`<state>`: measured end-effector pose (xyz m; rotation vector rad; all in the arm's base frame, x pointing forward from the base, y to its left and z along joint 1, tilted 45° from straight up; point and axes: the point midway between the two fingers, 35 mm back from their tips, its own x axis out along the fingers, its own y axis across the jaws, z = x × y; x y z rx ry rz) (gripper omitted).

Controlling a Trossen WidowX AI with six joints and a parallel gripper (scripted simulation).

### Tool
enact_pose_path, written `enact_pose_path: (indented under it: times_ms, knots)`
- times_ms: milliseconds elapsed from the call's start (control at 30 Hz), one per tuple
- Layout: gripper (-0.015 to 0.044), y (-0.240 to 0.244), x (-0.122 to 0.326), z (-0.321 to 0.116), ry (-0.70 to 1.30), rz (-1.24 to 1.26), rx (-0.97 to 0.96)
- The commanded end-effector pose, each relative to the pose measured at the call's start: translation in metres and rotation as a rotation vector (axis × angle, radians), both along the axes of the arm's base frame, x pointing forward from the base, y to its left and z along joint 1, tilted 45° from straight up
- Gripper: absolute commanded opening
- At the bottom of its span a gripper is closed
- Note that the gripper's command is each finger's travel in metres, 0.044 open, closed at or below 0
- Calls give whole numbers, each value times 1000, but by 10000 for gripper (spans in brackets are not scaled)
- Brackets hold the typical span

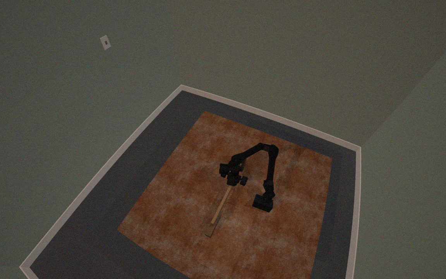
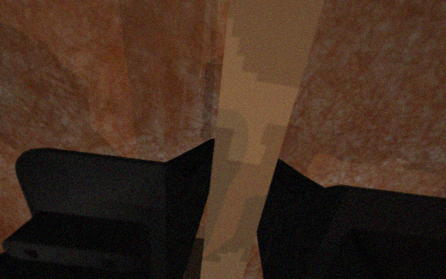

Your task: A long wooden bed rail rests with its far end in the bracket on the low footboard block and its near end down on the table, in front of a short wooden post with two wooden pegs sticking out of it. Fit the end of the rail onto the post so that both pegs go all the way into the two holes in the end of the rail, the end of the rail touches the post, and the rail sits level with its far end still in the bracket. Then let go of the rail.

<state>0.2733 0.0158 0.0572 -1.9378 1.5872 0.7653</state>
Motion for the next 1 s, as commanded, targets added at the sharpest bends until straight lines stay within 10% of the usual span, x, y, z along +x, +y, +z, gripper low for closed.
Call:
enact_pose_path:
  times_ms: [0,967]
  knots:
    - [0,5,0,2,-1,1,13]
    - [0,15,-2,12,0,1,14]
